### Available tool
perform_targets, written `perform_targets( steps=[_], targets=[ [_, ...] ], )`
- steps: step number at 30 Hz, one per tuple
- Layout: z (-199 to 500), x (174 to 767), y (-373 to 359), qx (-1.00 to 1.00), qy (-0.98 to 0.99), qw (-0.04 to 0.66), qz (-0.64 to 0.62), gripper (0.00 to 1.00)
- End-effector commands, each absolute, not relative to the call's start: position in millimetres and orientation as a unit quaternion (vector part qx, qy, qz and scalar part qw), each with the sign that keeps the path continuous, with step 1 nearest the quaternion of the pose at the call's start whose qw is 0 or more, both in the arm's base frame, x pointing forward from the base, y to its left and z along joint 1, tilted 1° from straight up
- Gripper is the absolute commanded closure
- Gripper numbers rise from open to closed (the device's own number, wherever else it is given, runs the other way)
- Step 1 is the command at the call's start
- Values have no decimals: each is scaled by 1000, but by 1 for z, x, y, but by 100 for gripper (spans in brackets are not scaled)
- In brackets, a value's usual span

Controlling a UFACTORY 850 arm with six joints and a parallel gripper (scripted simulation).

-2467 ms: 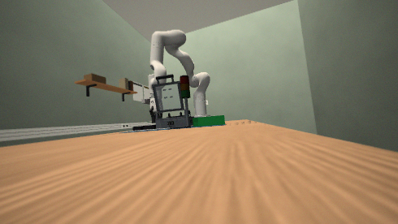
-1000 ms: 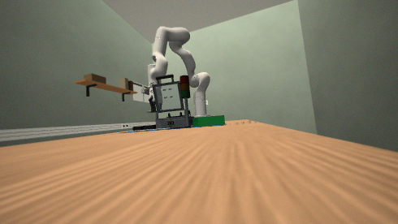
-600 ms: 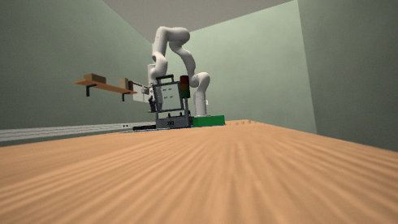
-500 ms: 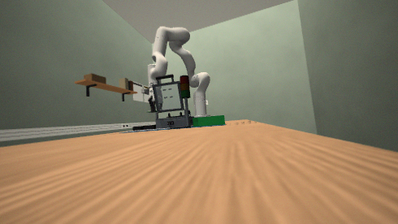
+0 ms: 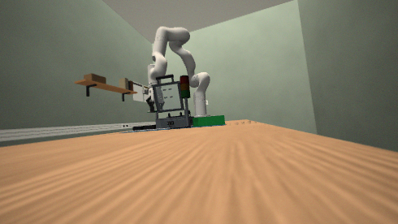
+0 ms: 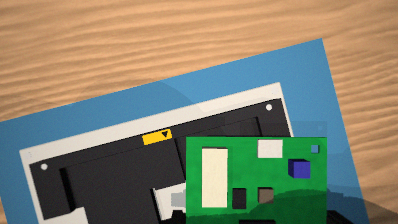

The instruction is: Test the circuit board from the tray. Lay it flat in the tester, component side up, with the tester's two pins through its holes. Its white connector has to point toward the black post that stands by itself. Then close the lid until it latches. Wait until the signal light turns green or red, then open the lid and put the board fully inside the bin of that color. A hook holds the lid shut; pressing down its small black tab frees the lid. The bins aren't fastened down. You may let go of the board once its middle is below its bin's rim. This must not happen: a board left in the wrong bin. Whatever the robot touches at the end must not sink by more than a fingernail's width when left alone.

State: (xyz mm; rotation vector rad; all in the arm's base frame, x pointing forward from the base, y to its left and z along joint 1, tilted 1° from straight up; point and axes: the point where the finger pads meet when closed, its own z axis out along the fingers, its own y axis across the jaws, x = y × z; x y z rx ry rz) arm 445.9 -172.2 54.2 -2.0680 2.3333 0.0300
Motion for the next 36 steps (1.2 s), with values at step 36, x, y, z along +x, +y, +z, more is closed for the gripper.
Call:
perform_targets(
  steps=[36],
  targets=[
    [55, 447, -172, -175, 985, 3, 11, 21]
  ],
)
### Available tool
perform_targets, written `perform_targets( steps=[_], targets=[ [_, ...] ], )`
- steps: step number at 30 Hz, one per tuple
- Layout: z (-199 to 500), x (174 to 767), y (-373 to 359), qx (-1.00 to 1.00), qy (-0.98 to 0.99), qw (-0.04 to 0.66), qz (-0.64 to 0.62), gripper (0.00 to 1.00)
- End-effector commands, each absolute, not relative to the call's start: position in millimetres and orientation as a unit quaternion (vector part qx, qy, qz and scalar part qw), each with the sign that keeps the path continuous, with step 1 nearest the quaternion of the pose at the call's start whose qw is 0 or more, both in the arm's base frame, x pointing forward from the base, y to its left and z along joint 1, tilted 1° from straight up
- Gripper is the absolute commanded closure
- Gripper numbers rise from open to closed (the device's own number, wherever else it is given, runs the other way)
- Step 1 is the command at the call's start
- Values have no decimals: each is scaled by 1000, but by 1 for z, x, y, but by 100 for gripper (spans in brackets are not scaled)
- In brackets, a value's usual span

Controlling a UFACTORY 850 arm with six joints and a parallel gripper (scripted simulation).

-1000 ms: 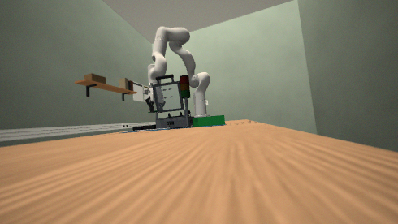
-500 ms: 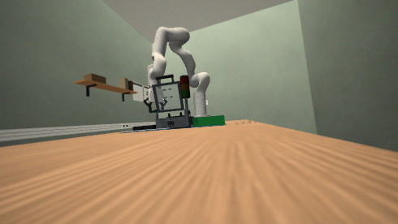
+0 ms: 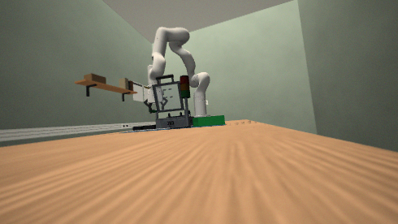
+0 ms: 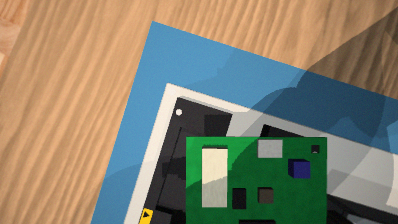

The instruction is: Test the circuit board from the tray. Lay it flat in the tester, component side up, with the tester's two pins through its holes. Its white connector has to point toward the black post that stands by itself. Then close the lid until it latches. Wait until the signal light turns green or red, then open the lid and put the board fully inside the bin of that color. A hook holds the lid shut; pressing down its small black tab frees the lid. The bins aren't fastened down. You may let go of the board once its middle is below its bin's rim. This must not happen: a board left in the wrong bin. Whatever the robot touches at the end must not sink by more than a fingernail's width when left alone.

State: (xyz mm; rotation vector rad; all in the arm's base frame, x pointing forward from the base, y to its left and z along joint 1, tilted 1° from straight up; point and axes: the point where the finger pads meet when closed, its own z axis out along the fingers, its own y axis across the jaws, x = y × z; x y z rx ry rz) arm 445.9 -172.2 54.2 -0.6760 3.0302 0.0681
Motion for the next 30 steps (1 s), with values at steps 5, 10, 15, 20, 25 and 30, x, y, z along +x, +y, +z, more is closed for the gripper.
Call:
perform_targets(
  steps=[5, 10, 15, 20, 25, 30],
  targets=[
    [55, 447, -172, -86, 996, 2, 11, 21],
    [55, 447, -172, -2, 1000, 1, 11, 21],
    [55, 447, -172, 64, 998, 0, 11, 21],
    [55, 447, -172, 143, 990, 0, 11, 21],
    [55, 447, -172, 223, 975, -1, 11, 21],
    [55, 447, -172, 303, 953, -2, 11, 21]
  ],
)
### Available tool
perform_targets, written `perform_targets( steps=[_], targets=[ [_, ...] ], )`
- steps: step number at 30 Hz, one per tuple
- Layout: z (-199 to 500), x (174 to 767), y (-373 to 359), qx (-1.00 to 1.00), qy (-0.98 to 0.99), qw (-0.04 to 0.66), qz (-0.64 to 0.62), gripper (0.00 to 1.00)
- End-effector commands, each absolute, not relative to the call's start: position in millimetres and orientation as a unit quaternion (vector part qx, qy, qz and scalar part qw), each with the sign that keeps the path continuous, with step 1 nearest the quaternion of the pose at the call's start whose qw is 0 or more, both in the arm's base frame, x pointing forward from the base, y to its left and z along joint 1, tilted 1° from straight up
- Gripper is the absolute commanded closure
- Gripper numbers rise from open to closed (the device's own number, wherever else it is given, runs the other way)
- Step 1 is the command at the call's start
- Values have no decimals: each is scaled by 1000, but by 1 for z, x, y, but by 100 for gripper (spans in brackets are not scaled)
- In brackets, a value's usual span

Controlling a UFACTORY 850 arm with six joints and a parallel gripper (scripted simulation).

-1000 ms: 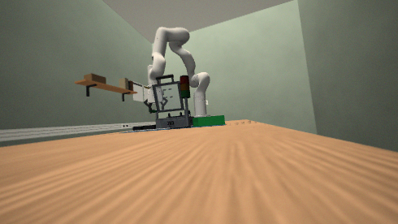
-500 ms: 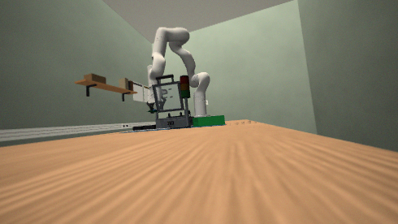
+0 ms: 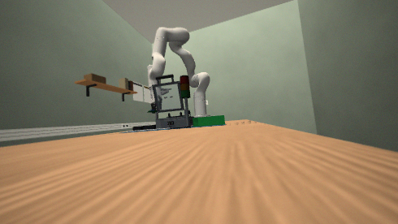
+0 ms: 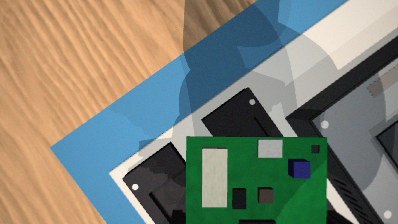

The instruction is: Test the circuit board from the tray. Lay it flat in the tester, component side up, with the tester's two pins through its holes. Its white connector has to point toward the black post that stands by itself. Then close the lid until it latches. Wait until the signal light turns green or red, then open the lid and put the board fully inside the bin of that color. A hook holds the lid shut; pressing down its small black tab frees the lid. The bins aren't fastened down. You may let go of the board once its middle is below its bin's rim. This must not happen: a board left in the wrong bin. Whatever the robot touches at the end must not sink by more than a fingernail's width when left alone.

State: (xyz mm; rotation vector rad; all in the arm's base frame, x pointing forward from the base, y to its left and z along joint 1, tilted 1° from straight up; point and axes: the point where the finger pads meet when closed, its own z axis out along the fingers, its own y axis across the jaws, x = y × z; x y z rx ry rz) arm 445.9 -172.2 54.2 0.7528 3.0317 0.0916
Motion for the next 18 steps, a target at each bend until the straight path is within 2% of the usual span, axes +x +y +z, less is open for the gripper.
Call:
perform_targets(
  steps=[1, 18],
  targets=[
    [55, 447, -172, 319, 948, -2, 11, 21],
    [55, 447, -172, 530, 848, -5, 10, 21]
  ],
)
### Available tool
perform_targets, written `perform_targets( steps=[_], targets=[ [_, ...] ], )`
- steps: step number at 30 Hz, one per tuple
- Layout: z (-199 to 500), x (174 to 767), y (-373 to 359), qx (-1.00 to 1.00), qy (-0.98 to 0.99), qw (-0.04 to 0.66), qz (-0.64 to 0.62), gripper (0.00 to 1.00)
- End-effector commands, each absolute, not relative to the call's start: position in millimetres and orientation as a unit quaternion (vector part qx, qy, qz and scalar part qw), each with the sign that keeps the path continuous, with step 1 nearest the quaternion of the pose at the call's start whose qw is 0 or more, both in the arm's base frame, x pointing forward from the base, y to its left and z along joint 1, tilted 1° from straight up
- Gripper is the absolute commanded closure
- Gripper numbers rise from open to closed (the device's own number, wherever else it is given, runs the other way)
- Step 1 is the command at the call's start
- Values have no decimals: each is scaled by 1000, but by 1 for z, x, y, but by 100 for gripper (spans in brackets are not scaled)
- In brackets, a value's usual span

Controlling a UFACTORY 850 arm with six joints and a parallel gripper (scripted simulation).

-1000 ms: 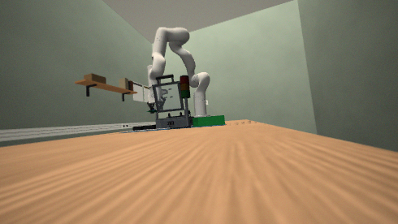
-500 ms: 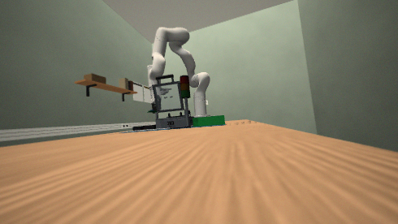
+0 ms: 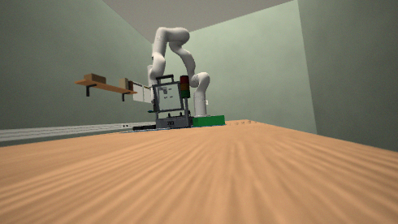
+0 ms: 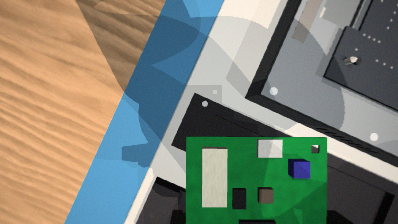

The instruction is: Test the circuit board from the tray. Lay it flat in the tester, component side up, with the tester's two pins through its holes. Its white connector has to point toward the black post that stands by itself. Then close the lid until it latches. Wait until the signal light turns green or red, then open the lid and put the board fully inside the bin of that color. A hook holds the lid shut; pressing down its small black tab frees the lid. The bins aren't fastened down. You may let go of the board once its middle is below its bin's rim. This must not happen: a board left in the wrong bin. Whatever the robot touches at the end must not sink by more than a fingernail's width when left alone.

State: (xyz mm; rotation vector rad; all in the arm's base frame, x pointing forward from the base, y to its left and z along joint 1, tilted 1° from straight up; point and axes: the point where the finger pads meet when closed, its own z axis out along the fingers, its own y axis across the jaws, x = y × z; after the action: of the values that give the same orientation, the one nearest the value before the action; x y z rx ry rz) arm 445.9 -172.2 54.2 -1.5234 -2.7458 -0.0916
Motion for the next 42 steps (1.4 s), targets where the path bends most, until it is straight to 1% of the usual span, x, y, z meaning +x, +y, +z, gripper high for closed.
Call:
perform_targets(
  steps=[1, 17, 42],
  targets=[
    [55, 447, -172, -530, -848, 5, -10, 21],
    [55, 447, -172, -632, -775, 6, -9, 21],
    [55, 447, -172, -654, -756, 6, -9, 21]
  ],
)
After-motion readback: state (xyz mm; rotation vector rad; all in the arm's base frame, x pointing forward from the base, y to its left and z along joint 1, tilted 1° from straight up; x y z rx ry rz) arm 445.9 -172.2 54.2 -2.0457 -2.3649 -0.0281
